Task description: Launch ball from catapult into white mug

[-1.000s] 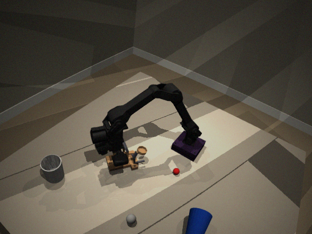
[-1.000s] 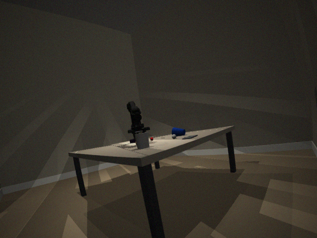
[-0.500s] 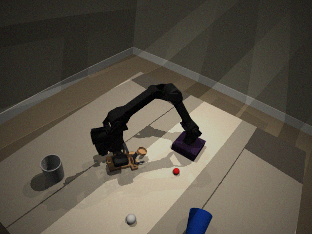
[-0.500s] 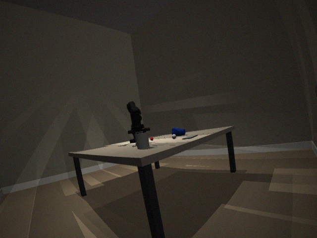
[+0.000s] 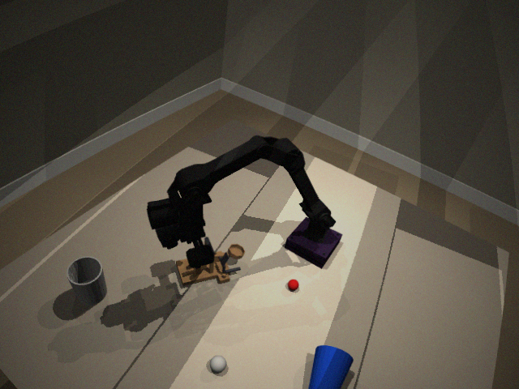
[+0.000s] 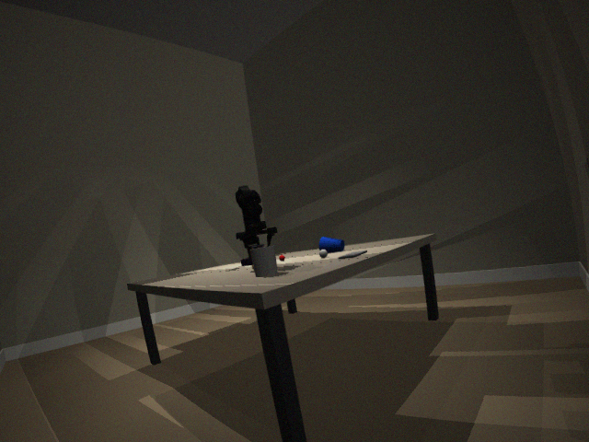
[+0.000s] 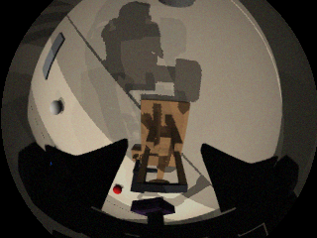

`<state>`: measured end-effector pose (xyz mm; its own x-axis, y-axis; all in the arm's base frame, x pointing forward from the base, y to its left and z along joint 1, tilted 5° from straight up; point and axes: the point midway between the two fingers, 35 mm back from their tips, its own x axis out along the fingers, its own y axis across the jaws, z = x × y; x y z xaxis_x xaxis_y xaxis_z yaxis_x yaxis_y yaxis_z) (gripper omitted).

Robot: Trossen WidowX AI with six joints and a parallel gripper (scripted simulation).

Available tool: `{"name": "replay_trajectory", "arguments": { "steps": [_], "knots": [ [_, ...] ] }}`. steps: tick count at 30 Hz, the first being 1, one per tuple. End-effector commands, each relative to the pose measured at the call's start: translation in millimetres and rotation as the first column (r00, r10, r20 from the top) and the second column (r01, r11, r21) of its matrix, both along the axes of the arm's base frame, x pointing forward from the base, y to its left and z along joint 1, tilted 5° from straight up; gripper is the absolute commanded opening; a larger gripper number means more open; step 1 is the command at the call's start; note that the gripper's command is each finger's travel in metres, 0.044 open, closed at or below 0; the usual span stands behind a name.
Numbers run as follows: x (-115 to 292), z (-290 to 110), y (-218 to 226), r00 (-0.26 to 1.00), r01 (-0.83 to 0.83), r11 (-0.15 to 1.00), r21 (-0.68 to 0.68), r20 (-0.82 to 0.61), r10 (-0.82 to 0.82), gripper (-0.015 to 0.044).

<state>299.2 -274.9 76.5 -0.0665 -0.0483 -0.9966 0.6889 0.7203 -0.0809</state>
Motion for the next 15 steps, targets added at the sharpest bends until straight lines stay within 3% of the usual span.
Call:
{"name": "replay_trajectory", "arguments": {
  "steps": [1, 8, 15],
  "knots": [
    [3, 52, 4, 1.000, 0.001, 1.000, -0.021, 0.026, 0.000, 0.0440],
    [4, 38, 1, 1.000, -0.002, 1.000, -0.021, 0.024, 0.002, 0.0440],
    [7, 103, 4, 0.999, -0.002, 0.999, -0.040, 0.047, 0.004, 0.0440]
  ]
}}
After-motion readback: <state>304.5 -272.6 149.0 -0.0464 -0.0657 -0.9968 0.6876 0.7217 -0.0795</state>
